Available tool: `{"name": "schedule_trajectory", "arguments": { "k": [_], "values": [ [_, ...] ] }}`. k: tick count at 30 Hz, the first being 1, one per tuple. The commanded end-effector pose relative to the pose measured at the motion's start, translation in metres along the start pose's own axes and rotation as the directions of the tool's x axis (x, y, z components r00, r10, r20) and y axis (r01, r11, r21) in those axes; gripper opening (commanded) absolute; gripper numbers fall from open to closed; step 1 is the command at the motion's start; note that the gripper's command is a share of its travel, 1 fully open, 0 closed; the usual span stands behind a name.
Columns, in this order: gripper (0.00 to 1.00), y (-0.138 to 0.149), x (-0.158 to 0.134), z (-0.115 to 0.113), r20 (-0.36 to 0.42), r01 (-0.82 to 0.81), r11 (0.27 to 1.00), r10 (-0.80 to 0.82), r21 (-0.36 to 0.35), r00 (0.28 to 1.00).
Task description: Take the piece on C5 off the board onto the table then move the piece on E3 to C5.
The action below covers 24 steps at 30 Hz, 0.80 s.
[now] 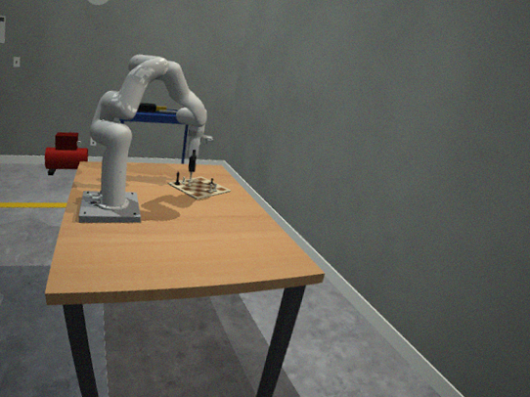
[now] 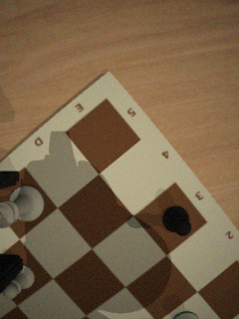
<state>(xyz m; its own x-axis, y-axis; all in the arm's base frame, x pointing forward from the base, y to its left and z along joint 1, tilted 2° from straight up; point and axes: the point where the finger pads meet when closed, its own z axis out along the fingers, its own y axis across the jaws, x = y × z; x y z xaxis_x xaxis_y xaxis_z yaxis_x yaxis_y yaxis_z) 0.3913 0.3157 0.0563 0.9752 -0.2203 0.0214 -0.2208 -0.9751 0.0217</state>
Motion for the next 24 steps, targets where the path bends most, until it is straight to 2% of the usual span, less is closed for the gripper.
{"name": "schedule_trajectory", "arguments": {
  "k": [1,14,24],
  "values": [
    [0.43,-0.001,0.001,-0.002,-0.003,0.000,1.000,0.000,0.004,1.000],
    [0.43,-0.001,0.001,0.008,-0.003,0.000,1.000,0.000,0.004,1.000],
    [0.43,-0.001,0.001,0.031,-0.003,0.000,1.000,0.000,0.004,1.000]
  ]
}}
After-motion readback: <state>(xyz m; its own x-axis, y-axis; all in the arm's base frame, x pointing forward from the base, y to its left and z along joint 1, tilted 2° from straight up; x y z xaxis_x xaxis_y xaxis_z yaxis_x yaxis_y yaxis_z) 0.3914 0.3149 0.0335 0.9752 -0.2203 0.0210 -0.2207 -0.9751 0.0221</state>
